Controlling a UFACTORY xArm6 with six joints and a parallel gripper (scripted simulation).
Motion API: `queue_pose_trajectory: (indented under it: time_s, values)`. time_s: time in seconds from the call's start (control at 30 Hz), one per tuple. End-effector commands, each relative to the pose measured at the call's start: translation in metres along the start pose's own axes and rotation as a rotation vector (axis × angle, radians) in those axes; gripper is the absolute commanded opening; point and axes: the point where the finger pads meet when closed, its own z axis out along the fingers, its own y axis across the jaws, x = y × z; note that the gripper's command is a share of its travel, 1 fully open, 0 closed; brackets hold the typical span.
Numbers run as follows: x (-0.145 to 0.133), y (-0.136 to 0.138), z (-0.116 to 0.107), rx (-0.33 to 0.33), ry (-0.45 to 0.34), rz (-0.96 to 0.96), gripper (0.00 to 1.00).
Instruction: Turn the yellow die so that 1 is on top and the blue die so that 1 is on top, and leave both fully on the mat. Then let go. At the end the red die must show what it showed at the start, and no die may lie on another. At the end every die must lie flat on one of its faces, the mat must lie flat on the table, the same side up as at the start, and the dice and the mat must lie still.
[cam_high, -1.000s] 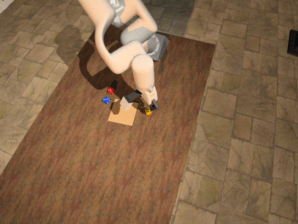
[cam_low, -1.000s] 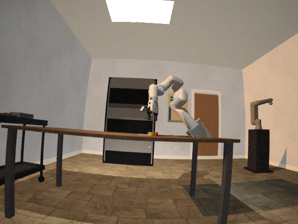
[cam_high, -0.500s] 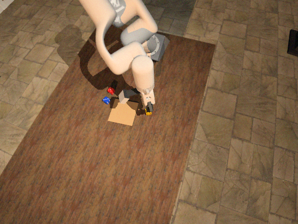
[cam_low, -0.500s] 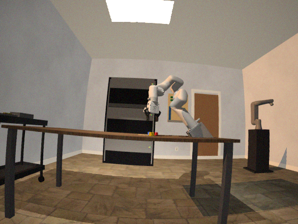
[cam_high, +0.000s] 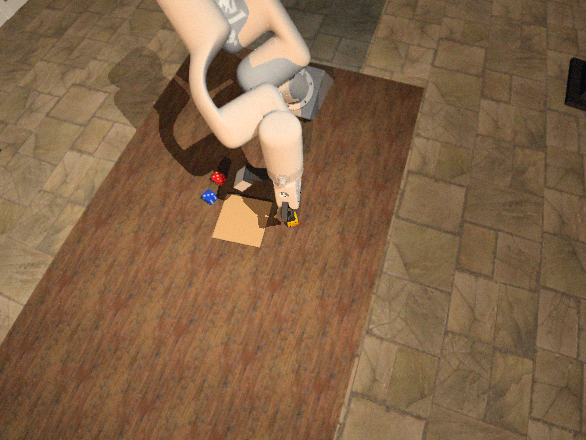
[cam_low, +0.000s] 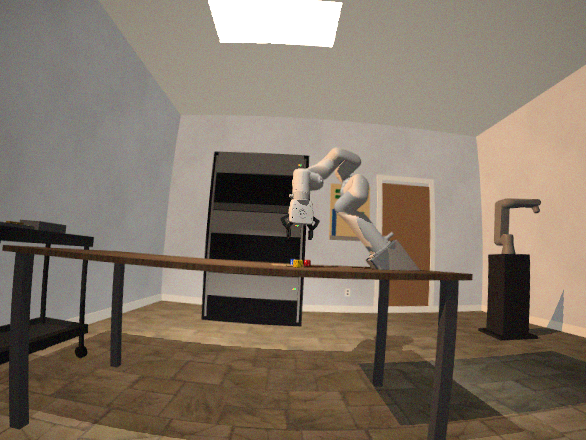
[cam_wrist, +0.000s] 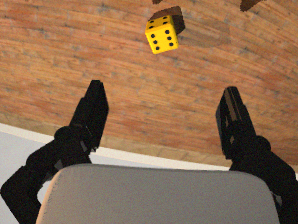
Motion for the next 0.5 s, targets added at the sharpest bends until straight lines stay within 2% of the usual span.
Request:
queue_pose_trajectory:
  time_s: [0.0,0.17,0.47]
  values:
    - [0.0002,-0.0010,0.0016,0.008,0.014,0.174,1.00]
    - [0.0003,-0.0010,0.0027,0.009,0.014,0.248,1.00]
    - [0.0009,-0.0007,0.0065,0.010,0.012,0.498,1.00]
